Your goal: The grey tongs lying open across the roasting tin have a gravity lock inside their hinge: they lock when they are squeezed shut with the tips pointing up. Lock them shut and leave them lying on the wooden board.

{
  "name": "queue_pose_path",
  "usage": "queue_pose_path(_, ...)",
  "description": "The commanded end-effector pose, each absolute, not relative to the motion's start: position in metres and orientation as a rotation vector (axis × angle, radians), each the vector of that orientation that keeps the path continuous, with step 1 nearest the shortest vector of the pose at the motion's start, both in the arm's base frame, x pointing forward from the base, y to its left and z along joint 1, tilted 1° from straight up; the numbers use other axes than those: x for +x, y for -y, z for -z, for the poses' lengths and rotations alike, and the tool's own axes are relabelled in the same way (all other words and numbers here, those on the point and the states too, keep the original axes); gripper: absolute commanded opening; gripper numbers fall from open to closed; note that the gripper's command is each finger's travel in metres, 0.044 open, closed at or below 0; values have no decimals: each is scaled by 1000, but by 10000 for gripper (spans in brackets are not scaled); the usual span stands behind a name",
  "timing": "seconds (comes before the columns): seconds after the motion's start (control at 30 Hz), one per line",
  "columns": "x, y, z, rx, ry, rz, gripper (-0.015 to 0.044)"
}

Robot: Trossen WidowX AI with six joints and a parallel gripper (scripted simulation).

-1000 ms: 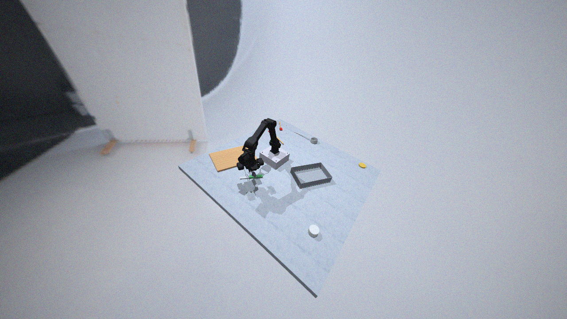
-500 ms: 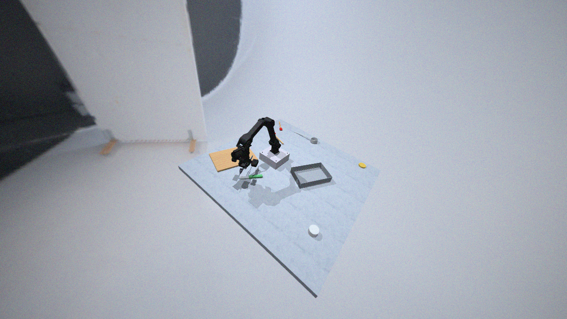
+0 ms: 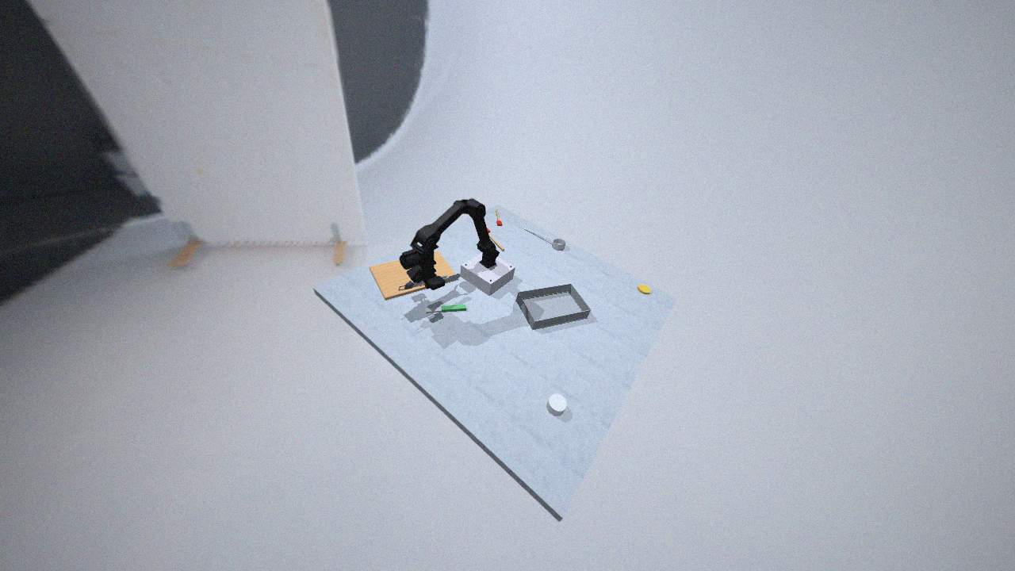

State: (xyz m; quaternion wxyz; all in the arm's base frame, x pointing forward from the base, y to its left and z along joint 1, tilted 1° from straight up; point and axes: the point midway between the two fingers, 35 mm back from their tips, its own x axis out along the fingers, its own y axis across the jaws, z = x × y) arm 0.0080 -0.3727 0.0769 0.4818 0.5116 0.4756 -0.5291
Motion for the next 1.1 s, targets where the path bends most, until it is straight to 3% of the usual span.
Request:
queue_pose_path(0.0, -8, 372, -77, 1377, -1060, 1430, -150)
queue_pose_path(0.57, -65, 364, -79, 1874, -519, 1931, -150)
queue_pose_path(1.07, -113, 350, -79, 2232, 154, 2289, -150)
